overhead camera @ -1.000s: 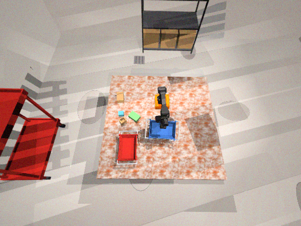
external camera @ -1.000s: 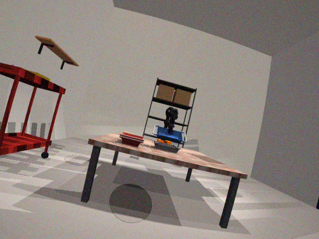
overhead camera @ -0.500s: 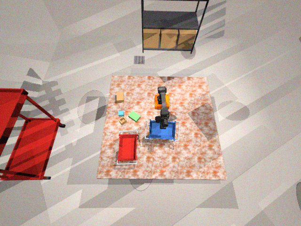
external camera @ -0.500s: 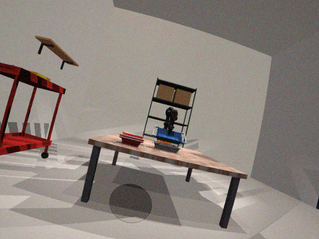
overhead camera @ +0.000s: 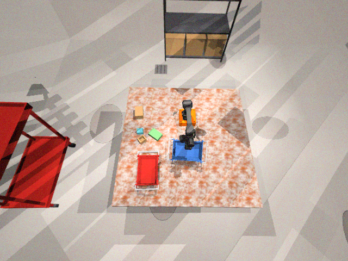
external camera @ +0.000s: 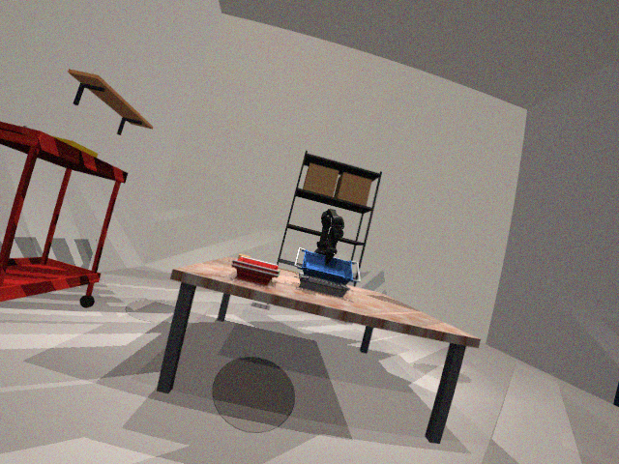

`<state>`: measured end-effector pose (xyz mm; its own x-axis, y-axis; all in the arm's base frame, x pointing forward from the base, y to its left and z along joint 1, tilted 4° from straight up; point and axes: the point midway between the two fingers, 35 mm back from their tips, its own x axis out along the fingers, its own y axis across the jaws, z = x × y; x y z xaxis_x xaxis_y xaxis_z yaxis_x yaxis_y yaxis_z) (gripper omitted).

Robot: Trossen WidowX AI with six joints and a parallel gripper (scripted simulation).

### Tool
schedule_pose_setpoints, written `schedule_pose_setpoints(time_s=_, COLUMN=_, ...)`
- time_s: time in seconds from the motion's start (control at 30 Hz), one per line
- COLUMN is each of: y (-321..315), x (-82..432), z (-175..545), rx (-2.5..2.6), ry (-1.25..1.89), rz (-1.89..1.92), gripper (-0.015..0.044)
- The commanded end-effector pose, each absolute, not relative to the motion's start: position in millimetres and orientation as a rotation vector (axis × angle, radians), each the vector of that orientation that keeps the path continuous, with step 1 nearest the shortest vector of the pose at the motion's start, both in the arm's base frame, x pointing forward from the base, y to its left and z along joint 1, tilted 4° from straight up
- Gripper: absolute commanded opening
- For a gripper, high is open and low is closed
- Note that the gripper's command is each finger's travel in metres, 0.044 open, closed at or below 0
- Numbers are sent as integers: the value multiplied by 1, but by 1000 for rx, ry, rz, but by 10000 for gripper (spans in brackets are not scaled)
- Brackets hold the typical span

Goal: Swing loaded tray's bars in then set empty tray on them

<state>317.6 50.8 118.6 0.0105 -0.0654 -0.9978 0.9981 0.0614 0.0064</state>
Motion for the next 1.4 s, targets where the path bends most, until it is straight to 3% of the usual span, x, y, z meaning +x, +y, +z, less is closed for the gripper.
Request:
schedule_pose_setpoints(time_s=0.0, y=51, x=320, z=119, rx=1133, ry=1165, rz=-1166, gripper=0)
schedule_pose_setpoints(time_s=1.37, y=48, x=301, z=89, rx=1132, ry=1166, rz=-1167, gripper=0)
